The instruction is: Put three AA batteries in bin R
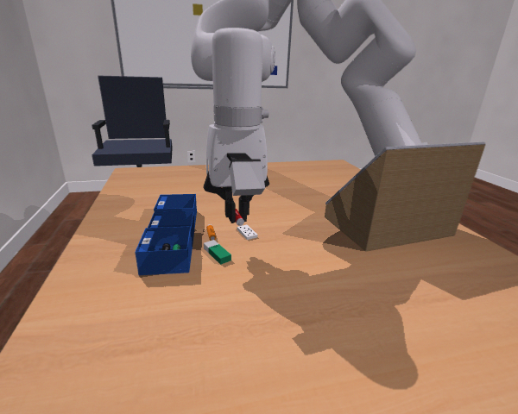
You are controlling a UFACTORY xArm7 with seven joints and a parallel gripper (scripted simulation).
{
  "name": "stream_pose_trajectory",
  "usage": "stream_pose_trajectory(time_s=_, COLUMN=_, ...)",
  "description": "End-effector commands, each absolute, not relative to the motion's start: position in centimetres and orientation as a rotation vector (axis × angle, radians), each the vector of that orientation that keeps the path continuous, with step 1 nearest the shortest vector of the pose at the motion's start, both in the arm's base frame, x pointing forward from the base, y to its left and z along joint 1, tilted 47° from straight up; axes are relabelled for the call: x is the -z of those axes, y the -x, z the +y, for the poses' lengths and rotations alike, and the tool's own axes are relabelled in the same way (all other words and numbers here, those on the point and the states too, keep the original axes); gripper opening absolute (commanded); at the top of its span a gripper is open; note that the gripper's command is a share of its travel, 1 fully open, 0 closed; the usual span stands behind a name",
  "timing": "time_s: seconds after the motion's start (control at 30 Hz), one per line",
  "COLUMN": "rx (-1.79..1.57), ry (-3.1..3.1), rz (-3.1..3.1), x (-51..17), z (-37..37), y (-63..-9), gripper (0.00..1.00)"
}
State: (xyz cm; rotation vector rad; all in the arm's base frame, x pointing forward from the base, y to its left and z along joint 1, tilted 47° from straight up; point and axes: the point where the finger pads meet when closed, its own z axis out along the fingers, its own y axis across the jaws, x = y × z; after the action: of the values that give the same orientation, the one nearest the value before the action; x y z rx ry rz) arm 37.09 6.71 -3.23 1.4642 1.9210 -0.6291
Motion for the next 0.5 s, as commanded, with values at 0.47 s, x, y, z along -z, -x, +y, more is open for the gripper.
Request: stream_pose_trajectory(time_s=0.47, rx=0.538, ry=-1.62, rz=1.76, x=3.1, z=9.2, y=-45.3, gripper=0.0)
